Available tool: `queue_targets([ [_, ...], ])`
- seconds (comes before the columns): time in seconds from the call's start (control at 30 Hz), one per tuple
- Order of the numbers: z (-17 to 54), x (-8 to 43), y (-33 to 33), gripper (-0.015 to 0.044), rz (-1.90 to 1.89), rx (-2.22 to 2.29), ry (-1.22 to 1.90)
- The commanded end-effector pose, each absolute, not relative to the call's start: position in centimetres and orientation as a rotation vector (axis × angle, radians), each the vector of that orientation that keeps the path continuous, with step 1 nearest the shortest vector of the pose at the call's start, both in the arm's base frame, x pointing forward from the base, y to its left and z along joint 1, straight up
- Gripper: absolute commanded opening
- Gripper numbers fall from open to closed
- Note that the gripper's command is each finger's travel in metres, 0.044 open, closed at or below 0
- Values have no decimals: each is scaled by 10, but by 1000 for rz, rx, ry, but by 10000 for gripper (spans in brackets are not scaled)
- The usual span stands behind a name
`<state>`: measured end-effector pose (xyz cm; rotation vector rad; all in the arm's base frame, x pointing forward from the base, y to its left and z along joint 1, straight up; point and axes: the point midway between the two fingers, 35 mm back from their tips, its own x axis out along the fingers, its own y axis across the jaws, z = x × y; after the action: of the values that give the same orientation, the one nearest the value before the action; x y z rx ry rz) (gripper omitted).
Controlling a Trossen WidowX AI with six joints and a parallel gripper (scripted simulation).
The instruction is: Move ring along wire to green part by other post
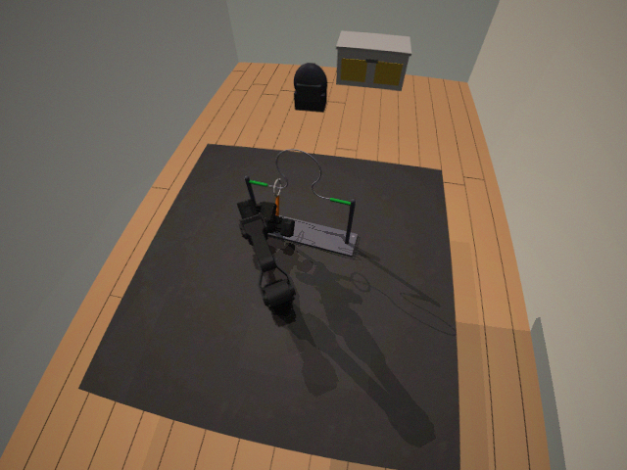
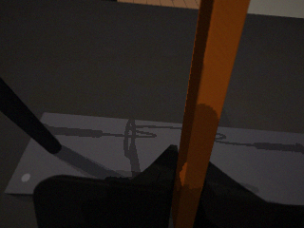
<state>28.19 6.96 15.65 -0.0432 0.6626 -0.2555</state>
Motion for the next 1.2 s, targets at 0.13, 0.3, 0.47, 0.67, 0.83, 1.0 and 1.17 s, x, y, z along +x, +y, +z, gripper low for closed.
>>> queue_targets([
  [0.13, 157, 285, 86, -150, -232, 17, 661],
  [0.3, 157, 286, 93, -150, -226, 31, 659],
  [0.47, 157, 286, 99, -150, -224, 37, 657],
  [0.67, 157, 287, 105, -150, -223, 39, 653],
  [0.83, 157, 288, 110, -150, -223, 38, 650],
  [1.0, 157, 288, 115, -150, -223, 37, 647],
  [1.17, 157, 289, 120, -150, -223, 35, 644],
])
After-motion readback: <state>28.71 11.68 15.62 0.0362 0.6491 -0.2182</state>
